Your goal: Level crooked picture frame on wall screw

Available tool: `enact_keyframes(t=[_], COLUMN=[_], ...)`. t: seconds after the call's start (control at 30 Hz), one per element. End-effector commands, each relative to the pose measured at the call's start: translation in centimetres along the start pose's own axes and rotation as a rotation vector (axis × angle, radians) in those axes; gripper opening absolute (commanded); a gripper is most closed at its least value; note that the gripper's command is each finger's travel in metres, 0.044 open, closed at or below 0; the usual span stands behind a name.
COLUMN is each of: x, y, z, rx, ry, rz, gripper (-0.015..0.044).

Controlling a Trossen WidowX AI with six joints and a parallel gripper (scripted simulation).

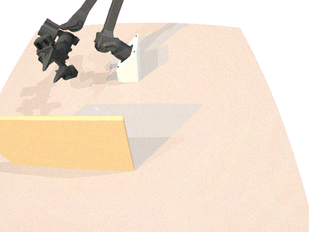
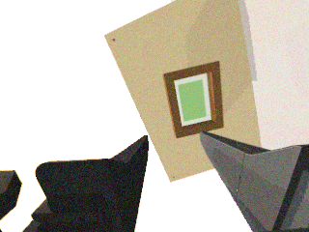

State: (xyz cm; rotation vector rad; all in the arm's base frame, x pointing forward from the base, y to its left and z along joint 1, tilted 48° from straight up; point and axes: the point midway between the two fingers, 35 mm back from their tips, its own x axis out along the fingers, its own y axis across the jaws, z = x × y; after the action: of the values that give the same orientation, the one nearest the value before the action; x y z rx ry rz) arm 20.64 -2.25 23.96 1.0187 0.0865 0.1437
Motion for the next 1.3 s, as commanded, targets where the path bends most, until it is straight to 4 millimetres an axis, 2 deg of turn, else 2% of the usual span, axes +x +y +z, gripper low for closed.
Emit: enact_keyframes(t=[0.0,0.17,1.27], x=[-1.81,-1.39,-1.81], y=[0.88,0.54,0.88], z=[-1.19,-0.87,-1.19], rx=[0.004,0.002,0.004], ry=[0.007,0.003,0.007], rz=[0.008,0.003,0.008], gripper=[0.026,0.026,0.026])
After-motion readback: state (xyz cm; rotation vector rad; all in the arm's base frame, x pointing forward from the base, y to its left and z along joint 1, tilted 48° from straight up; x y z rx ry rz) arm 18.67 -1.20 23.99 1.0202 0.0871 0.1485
